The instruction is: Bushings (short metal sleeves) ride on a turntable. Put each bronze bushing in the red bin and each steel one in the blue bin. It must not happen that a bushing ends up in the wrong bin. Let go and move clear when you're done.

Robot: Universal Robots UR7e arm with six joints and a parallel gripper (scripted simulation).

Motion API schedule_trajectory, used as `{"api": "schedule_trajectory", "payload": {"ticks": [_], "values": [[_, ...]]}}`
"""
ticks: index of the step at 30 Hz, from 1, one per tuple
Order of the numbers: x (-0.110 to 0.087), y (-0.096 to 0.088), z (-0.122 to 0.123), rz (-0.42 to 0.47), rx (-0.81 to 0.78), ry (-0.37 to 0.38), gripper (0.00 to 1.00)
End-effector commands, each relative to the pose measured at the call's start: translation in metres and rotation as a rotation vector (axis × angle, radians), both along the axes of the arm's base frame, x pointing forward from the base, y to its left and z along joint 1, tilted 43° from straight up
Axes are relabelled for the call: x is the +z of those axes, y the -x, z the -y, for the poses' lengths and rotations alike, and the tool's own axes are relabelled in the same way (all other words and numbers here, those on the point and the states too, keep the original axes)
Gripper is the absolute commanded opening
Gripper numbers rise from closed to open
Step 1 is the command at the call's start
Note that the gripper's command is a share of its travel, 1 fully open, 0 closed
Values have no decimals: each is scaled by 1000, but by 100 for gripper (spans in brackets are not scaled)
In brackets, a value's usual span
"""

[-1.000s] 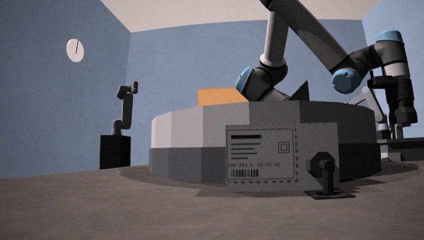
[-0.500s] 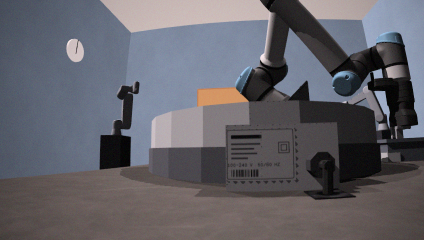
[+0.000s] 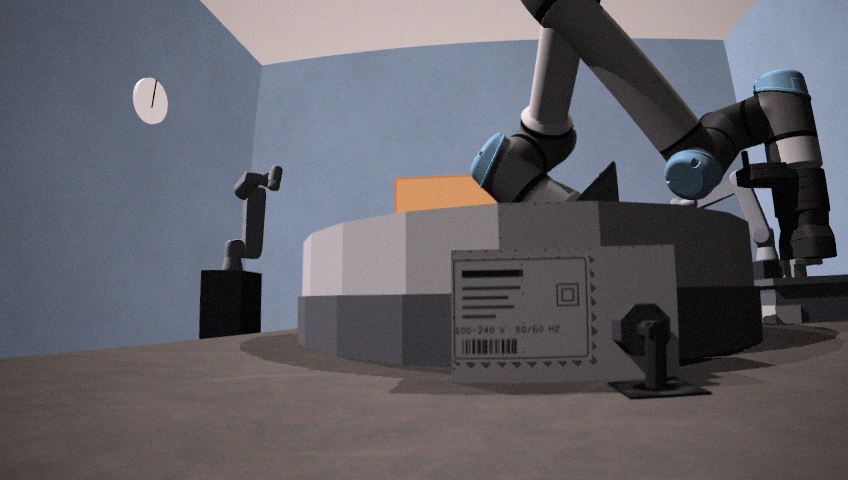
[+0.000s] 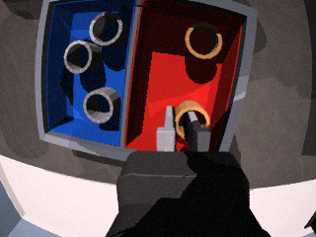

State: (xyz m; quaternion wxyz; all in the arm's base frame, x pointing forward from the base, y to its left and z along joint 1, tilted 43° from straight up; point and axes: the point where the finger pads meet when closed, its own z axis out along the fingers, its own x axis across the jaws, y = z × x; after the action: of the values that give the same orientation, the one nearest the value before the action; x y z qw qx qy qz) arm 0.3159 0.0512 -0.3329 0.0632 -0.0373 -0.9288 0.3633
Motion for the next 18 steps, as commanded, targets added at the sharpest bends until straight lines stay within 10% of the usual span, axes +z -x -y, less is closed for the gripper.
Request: {"api": "schedule_trajectory", "payload": {"ticks": [1, 16, 17, 18], "values": [[-1, 0, 1, 1, 1, -1, 0], [-1, 0, 1, 1, 1, -1, 0], [-1, 0, 1, 1, 1, -1, 42], [-1, 0, 1, 1, 1, -1, 42]]}}
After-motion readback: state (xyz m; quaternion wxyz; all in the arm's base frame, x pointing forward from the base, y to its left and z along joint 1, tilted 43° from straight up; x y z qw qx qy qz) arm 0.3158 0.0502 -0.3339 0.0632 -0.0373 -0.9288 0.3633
